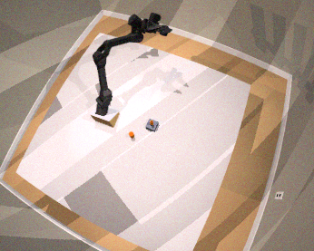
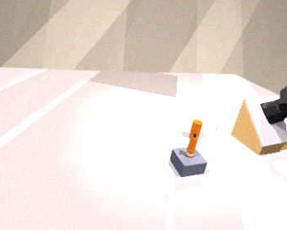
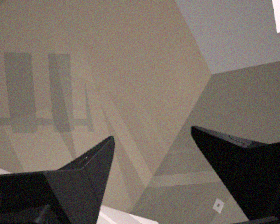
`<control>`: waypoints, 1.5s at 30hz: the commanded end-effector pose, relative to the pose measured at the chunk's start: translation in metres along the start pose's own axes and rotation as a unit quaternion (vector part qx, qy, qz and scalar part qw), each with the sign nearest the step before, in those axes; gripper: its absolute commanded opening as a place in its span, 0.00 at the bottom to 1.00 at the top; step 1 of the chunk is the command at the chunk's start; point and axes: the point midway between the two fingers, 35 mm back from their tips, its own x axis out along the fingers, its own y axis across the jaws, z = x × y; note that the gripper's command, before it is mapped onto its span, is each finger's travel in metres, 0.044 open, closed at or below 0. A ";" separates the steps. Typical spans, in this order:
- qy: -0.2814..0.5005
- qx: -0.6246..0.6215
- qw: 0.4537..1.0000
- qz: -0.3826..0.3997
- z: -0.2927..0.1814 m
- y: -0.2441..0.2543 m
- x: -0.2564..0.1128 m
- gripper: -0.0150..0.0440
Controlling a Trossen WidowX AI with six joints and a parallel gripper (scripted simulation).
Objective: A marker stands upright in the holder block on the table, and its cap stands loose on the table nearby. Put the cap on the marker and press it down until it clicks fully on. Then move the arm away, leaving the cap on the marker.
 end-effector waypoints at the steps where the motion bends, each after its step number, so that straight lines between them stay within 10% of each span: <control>1: -0.001 -0.001 1.000 0.000 0.000 0.001 0.000 0.89; 6: -0.029 -0.052 0.998 -0.007 -0.006 0.021 0.015 0.67; 22: -0.023 -0.294 0.953 0.067 -0.134 0.104 0.129 0.66; 45: 0.408 -0.270 0.834 0.255 -0.463 0.029 0.174 0.66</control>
